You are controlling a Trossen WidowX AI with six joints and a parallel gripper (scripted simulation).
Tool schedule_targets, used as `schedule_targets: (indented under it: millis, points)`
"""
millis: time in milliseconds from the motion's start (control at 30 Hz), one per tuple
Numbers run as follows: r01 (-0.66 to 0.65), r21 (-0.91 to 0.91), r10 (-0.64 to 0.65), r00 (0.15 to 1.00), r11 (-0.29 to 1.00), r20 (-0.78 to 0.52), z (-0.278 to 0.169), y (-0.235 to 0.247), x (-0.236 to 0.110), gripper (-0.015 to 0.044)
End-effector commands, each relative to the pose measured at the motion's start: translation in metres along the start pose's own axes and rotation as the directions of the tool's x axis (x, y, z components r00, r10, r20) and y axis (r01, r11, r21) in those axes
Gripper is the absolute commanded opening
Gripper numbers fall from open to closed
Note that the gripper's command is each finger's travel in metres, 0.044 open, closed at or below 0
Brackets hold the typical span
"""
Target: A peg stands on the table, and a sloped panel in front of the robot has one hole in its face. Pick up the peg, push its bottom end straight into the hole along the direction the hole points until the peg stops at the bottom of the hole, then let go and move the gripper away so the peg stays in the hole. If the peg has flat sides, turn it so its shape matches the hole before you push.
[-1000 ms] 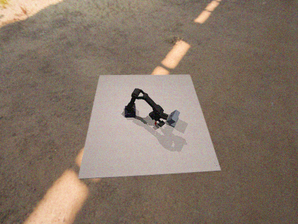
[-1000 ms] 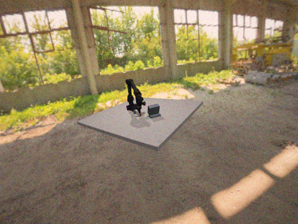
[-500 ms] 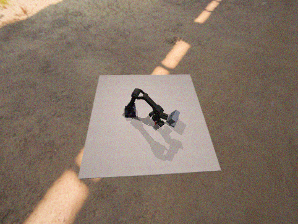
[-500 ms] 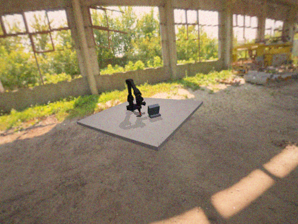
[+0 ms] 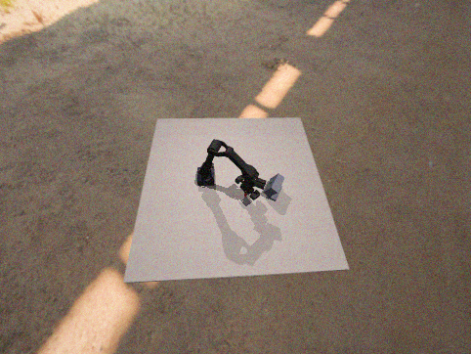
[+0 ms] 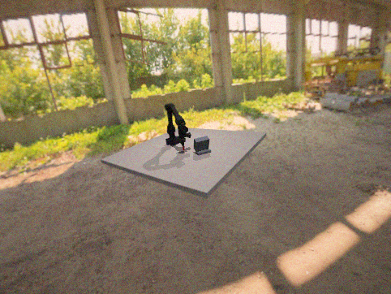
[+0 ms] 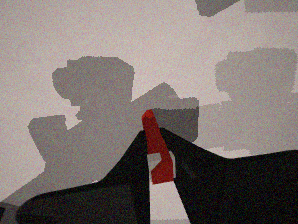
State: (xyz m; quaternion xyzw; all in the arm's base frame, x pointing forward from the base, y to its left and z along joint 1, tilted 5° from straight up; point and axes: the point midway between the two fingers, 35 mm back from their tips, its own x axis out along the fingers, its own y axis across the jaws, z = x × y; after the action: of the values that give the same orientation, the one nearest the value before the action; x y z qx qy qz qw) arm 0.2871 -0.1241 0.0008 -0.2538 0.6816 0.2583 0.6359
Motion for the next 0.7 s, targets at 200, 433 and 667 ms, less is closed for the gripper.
schedule_targets:
  millis: [200, 433, 667]
  points:
    - [0.012, -0.002, -0.012, 1.0, 1.0, 0.003, 0.002, -0.003, -0.048, 0.0]
    - [0.011, -0.003, -0.011, 1.0, 1.0, 0.002, 0.001, -0.001, -0.072, 0.0]
    - [0.04, -0.057, -0.04, 0.999, 0.998, -0.002, 0.005, -0.002, -0.069, 0.0]
